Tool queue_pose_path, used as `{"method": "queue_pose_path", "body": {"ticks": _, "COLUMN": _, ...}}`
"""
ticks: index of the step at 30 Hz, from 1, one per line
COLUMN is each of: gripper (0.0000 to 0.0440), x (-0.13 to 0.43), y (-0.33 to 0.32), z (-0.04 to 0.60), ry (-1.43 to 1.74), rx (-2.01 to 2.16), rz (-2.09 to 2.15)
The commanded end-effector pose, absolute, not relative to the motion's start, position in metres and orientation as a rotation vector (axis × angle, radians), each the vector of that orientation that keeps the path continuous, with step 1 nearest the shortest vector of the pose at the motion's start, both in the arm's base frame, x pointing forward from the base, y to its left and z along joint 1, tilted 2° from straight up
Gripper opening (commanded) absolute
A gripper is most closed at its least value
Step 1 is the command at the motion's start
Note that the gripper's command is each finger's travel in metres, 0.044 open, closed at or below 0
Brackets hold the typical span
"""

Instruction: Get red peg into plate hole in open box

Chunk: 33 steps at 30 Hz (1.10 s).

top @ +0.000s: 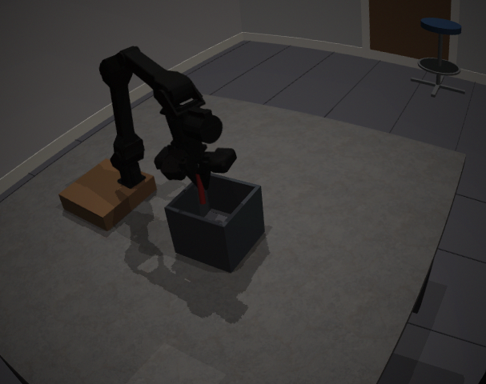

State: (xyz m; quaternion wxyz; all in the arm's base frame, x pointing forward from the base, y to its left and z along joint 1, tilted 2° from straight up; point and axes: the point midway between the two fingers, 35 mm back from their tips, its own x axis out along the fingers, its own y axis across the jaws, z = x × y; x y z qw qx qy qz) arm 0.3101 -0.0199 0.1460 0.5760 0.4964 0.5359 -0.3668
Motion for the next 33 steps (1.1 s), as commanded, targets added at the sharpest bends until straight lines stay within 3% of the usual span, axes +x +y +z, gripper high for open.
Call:
{"method": "queue_pose_path", "body": {"ticks": 1, "gripper": 0.0000, "x": 0.316, "y": -0.021, "z": 0.133, "ry": 1.283, "rx": 1.157, "rz": -0.848}}
{"method": "queue_pose_path", "body": {"ticks": 25, "gripper": 0.0003, "x": 0.341, "y": -0.014, "z": 0.076, "ry": 1.362, "rx": 1.089, "rz": -0.768}}
{"method": "queue_pose_path", "body": {"ticks": 33, "gripper": 0.0140, "x": 0.340, "y": -0.013, "z": 0.068, "ry": 1.406, "rx": 1.058, "rz": -0.777}}
